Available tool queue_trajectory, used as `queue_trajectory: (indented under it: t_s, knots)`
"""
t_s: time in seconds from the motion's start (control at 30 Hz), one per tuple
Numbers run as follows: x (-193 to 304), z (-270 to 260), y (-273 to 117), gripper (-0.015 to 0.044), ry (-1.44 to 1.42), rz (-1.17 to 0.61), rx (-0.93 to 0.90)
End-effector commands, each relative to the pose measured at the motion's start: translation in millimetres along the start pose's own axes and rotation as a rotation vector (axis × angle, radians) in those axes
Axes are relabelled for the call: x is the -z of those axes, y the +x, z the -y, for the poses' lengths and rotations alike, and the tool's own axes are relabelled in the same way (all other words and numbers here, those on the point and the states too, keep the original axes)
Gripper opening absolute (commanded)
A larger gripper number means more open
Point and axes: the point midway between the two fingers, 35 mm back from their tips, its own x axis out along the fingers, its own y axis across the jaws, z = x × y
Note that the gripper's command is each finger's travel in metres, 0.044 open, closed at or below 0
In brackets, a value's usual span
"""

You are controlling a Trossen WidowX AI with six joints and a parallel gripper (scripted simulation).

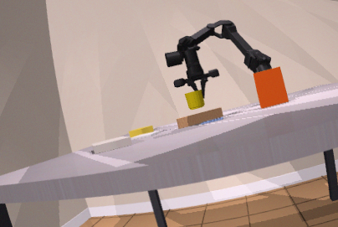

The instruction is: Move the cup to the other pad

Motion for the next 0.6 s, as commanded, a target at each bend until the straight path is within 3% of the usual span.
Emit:
queue_trajectory:
  t_s: [0.0, 0.57]
  knots:
    - [-11.1, -7.1, -3.1, 0.0, 0.005, 0.002, -0.011]
    - [-48.7, -30.8, -7.1, 0.0, 0.006, 0.003, -0.012]
